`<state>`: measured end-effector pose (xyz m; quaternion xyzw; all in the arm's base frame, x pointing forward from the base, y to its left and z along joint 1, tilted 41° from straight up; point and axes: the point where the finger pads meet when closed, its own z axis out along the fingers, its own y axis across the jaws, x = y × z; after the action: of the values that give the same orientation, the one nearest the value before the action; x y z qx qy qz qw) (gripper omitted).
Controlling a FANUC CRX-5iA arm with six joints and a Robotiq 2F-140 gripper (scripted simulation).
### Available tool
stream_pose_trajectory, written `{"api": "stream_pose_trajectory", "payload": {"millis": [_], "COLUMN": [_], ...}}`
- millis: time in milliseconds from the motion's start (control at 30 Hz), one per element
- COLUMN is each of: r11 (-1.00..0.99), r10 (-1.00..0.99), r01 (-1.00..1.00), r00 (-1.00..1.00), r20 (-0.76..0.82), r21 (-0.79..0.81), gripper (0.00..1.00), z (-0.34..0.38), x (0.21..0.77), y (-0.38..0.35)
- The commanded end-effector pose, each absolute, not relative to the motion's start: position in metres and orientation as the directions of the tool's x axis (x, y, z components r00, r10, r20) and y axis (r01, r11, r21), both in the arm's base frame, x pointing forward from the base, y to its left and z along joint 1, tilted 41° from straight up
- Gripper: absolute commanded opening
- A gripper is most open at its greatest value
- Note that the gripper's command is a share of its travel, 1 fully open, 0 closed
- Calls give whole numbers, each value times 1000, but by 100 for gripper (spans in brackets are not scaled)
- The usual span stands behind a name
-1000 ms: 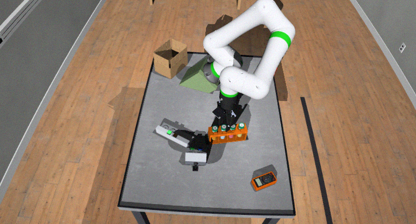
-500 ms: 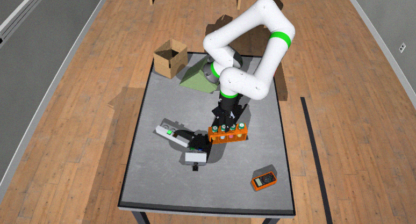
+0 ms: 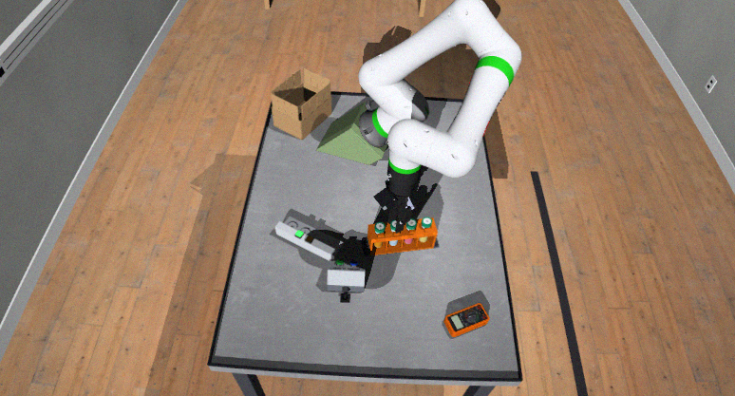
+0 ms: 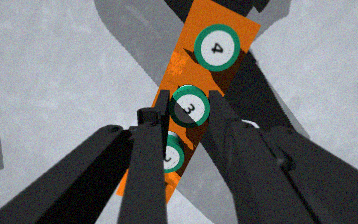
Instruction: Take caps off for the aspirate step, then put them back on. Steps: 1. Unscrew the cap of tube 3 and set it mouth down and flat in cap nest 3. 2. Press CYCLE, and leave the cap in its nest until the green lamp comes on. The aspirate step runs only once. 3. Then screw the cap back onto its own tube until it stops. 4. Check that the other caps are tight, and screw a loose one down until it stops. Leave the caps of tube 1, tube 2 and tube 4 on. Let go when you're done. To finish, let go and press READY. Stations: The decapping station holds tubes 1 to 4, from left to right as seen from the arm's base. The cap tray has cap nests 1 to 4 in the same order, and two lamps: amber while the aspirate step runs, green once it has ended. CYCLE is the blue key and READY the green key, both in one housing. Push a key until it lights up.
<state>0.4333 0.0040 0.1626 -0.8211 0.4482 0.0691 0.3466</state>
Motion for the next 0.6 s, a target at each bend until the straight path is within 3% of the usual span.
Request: {"api": "stream_pose_trajectory", "payload": {"millis": [0,133,567], "r11": [-358,-358,-87], "r10": [-689,-689,-771], "r01": [-784,-784,-943], "r00": [589,589,269], "r20": [-423,-423,-577], "r21": [-508,-508,-322], "gripper": [30,30,30], "z": [163,163,163], "x": [434,434,434], "y": [3,3,3]}}
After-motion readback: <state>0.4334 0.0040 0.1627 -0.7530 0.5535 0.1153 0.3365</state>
